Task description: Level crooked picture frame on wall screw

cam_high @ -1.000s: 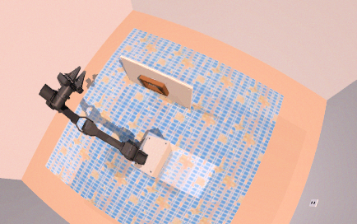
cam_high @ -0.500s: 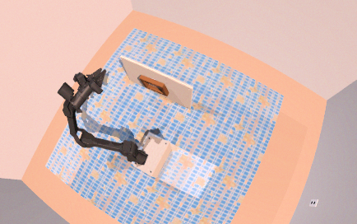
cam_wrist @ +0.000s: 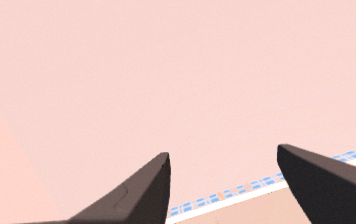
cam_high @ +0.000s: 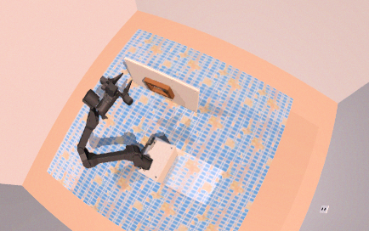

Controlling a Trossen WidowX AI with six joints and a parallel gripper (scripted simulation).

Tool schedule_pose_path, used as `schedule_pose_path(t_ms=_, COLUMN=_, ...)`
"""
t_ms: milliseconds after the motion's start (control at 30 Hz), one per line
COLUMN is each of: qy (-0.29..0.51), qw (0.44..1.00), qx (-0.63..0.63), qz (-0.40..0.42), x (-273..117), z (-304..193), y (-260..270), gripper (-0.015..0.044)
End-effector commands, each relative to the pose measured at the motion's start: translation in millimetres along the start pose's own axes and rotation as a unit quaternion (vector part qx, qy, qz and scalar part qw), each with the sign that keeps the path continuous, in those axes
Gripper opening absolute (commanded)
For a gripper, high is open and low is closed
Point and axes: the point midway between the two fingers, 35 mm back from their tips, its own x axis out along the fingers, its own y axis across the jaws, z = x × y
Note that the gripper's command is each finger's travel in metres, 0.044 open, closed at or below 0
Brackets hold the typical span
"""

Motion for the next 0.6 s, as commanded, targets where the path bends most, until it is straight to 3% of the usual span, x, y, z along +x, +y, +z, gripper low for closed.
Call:
schedule_pose_path(t_ms=0, qy=0.009, qw=0.976, qx=0.217, qz=0.022, x=8, z=-61, y=-33, gripper=0.026)
schedule_pose_path(t_ms=400, qy=0.042, qw=0.847, qx=0.529, qz=0.037, x=6, z=-152, y=-90, gripper=0.026)
schedule_pose_path(t_ms=567, qy=0.047, qw=0.822, qx=0.566, qz=0.038, x=3, z=-163, y=-98, gripper=0.026)
